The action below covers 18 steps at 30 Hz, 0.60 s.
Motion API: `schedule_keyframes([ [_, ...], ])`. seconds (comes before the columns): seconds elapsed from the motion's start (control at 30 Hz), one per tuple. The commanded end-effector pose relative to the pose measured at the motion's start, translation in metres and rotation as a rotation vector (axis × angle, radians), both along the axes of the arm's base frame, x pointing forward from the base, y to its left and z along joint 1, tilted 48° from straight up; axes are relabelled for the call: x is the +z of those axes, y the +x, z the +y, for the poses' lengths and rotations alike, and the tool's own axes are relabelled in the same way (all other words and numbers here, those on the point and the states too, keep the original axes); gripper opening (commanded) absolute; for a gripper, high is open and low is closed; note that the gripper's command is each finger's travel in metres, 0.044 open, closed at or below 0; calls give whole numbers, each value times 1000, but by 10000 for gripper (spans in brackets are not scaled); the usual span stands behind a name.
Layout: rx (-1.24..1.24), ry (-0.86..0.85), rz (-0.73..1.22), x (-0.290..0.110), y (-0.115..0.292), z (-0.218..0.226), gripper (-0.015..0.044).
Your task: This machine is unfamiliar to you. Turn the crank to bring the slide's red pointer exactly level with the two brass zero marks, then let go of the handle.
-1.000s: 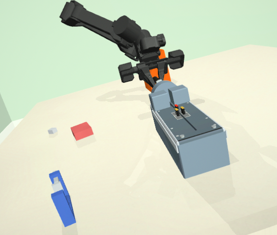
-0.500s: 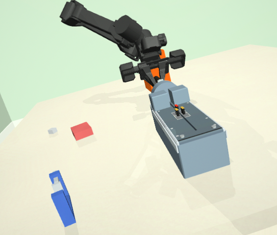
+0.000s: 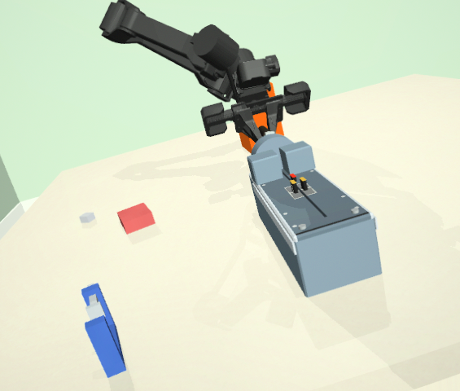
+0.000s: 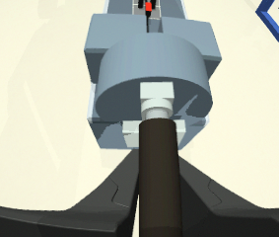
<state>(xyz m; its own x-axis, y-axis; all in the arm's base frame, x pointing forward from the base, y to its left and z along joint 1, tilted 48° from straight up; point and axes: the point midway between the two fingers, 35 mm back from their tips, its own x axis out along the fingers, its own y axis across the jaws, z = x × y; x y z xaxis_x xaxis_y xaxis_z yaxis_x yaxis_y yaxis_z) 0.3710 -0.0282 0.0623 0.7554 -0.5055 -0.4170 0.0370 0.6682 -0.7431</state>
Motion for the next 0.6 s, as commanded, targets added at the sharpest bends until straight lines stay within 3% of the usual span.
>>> schedule_keyframes([
  [0.0,19,6,17,-8,0,5,0],
  [0.57,19,6,17,-17,1,7,0],
])
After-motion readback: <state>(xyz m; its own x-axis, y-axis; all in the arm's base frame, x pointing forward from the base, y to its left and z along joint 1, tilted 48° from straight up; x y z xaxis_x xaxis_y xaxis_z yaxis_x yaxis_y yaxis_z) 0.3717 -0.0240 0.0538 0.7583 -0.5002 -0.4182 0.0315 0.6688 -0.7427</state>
